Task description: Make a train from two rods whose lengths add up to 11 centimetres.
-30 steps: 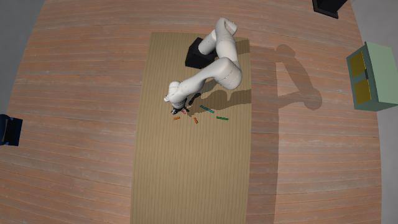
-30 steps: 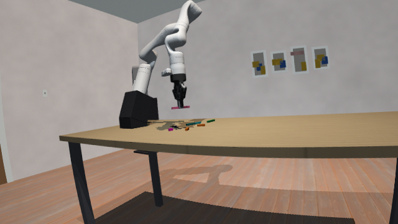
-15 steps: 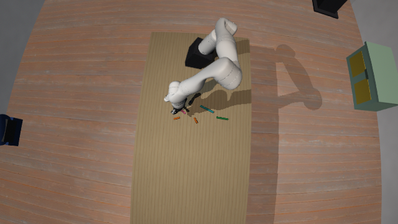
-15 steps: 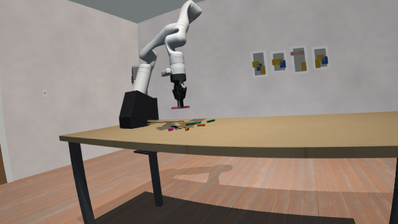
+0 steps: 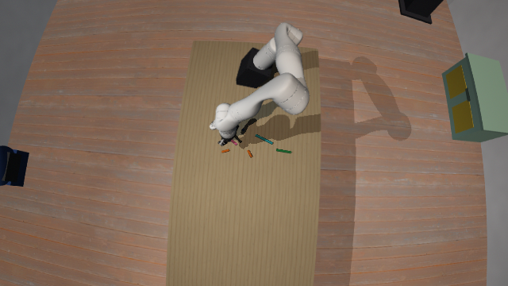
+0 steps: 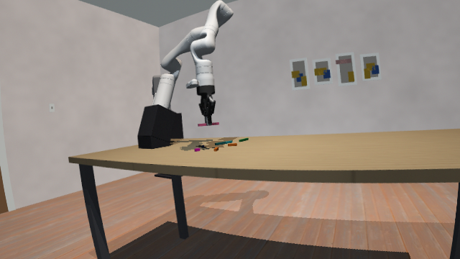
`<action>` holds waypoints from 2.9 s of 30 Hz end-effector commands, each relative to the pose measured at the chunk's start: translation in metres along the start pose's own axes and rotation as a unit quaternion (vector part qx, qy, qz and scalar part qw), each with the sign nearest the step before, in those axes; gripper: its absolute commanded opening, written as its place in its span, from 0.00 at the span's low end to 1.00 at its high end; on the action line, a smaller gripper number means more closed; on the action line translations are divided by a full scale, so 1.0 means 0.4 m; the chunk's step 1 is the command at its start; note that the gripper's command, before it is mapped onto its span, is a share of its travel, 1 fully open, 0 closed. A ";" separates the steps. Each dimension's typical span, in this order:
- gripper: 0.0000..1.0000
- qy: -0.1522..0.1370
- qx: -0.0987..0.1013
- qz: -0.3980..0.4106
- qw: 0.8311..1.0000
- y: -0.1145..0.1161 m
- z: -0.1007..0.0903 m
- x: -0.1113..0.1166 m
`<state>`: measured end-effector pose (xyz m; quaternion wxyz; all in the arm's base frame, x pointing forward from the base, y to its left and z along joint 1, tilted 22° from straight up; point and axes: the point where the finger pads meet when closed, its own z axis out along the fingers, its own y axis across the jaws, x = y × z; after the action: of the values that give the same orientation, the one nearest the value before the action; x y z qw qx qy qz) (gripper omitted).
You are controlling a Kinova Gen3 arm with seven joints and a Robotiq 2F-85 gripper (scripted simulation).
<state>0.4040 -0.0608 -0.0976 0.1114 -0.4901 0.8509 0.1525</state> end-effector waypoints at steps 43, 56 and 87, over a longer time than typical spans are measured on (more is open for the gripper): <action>0.05 -0.002 -0.003 -0.007 1.000 0.011 0.197 0.002; 0.05 -0.002 -0.003 -0.007 1.000 0.011 0.216 0.002; 0.05 -0.002 -0.003 -0.007 1.000 0.011 0.216 0.002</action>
<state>0.4003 -0.0241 -0.1766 0.1107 -0.4959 0.8462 0.1606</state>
